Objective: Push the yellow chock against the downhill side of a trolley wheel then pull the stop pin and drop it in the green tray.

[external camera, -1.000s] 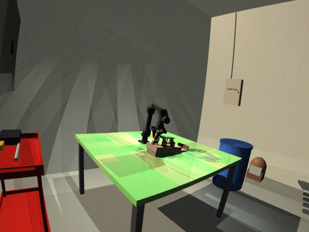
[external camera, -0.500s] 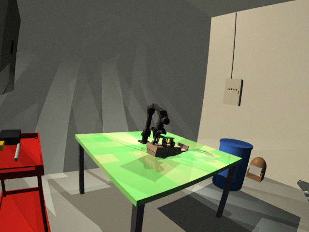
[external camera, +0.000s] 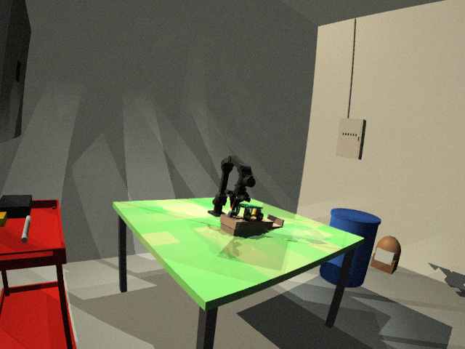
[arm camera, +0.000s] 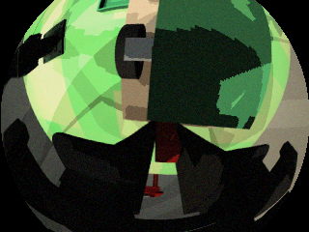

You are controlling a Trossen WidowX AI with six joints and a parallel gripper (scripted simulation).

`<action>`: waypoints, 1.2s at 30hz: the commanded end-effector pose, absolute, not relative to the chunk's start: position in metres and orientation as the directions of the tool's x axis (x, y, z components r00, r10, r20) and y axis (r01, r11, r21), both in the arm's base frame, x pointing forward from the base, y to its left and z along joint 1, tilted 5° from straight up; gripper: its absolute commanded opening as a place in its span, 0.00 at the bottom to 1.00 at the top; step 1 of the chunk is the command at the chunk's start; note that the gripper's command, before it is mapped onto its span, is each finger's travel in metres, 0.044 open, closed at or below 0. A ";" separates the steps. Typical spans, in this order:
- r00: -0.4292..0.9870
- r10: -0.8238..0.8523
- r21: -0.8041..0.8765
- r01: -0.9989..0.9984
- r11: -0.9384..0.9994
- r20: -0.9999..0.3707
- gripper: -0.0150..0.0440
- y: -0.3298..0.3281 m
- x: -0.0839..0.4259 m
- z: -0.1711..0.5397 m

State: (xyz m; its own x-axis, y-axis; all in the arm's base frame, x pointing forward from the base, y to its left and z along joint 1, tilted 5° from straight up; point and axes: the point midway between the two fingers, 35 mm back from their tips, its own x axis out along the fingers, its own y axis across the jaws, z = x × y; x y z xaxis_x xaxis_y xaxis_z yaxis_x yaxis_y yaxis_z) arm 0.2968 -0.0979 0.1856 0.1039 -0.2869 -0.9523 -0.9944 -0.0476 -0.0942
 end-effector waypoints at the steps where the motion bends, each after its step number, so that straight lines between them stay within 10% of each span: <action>1: 0.112 -0.286 -0.103 -0.994 -0.049 -0.952 0.25 -0.097 0.296 0.191; 36: 0.112 -0.286 -0.102 -0.994 -0.049 -0.952 0.25 -0.093 0.294 0.207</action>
State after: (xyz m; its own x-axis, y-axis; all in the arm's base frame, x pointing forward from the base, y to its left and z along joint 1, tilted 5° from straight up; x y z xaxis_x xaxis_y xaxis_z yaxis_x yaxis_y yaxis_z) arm 0.2945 -0.0933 0.2024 0.1065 -0.2813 -0.9537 -0.9941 -0.0519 -0.0957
